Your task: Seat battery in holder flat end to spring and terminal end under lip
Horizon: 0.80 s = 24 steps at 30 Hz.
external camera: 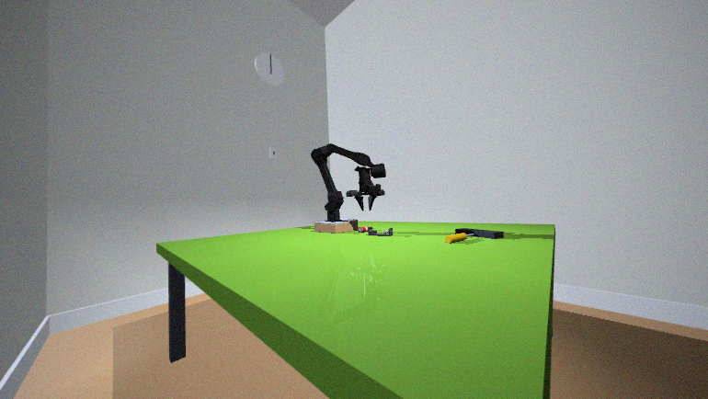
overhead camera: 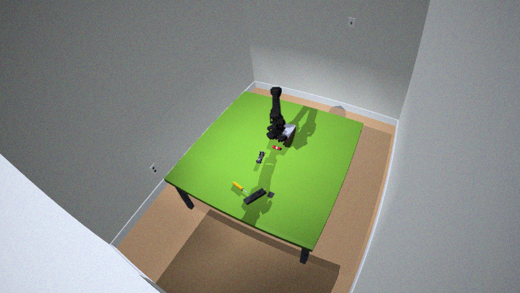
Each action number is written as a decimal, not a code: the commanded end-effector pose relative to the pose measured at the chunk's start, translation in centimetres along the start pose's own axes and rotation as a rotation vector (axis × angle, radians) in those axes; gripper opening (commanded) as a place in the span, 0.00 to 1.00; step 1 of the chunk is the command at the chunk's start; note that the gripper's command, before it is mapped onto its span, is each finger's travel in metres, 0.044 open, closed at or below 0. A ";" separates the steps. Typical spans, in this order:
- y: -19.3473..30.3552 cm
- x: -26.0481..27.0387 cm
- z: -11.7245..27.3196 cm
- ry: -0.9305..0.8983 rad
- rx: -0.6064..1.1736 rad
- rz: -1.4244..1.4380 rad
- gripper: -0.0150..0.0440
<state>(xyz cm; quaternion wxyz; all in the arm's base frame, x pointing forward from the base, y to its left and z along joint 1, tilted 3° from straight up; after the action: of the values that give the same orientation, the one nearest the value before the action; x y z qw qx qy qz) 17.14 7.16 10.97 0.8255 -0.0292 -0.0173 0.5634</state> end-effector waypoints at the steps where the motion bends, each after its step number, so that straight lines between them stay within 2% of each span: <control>1: -0.2 -0.7 -2.0 0.009 0.005 -0.419 0.66; 8: -0.3 -1.8 -4.8 0.013 0.000 -1.082 0.66; 24: -0.4 -1.8 -5.5 0.013 0.000 -1.099 0.66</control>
<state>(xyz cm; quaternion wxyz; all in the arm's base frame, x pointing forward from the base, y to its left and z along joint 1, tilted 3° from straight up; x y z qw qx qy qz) 17.22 5.22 6.00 0.9980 -0.0188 -0.0283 0.0527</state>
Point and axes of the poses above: the point midway between the two fingers, 35 mm back from their tips, its own z axis back along the fingers, its own x axis across the jaws, y = z × x, the point moved 2 cm from there along z, back along the fingers, and after that the axes turned 4 degrees about z, right-handed, at the moved point
